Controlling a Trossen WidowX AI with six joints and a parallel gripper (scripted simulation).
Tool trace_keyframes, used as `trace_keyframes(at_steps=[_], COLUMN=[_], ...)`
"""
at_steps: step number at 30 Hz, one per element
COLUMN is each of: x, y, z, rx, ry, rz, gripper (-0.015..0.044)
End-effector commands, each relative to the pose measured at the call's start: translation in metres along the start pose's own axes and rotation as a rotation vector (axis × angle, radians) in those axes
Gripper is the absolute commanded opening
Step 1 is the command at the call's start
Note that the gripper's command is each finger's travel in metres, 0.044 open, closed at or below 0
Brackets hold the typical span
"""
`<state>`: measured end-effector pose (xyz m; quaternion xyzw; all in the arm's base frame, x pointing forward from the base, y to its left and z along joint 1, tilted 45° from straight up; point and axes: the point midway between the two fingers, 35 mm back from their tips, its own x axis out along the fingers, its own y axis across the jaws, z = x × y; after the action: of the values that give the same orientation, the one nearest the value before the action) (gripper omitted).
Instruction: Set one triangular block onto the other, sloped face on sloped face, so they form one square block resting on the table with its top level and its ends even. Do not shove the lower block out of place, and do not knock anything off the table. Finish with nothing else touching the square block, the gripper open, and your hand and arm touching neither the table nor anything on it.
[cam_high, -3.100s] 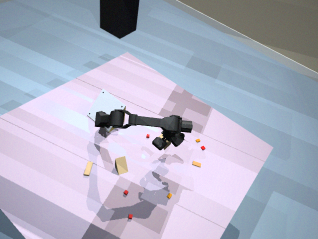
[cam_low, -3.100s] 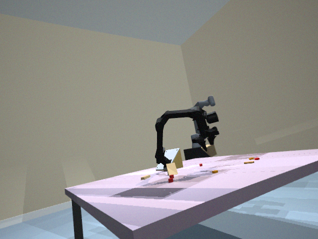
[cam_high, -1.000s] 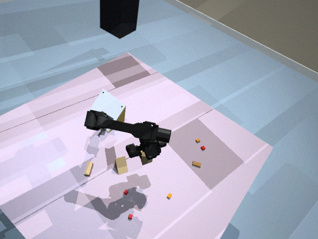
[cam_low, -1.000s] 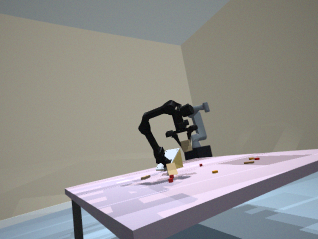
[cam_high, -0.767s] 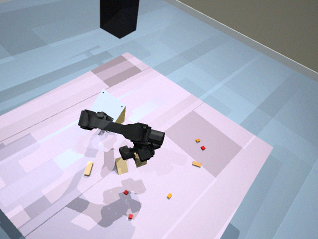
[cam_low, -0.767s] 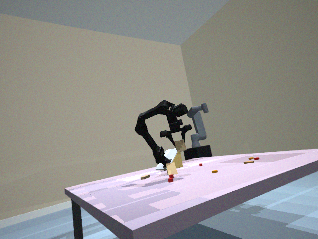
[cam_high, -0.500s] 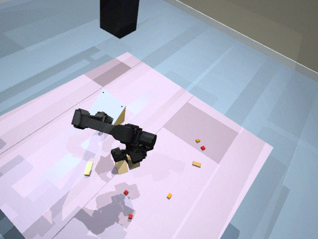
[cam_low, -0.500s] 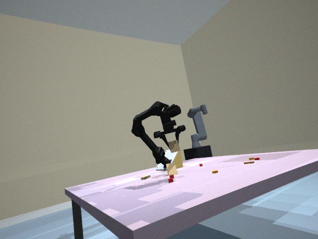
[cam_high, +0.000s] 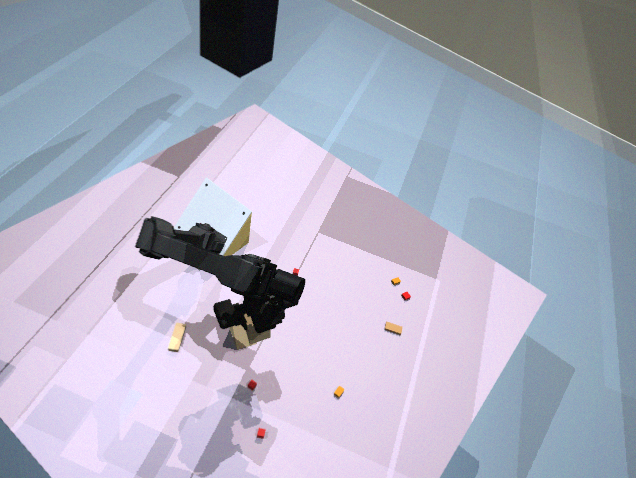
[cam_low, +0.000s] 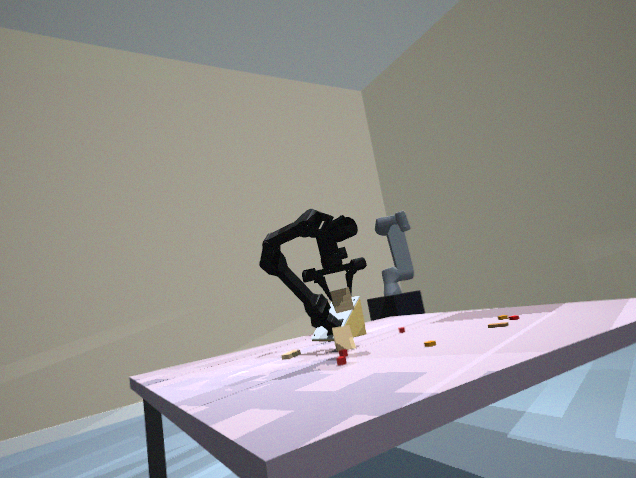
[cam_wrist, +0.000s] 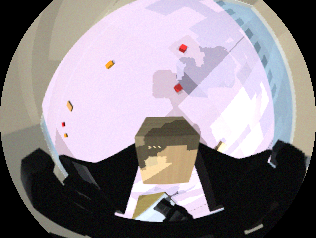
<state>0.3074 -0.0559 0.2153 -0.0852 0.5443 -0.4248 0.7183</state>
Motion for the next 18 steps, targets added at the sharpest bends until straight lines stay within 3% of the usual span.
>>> trace_keyframes(at_steps=[1, 18], x=[0.019, 0.065], y=[-0.001, -0.007], z=[-0.008, -0.032], rx=[0.0, 0.014], ry=[0.034, 0.1], rz=[-0.022, -0.058], gripper=[0.0, 0.0])
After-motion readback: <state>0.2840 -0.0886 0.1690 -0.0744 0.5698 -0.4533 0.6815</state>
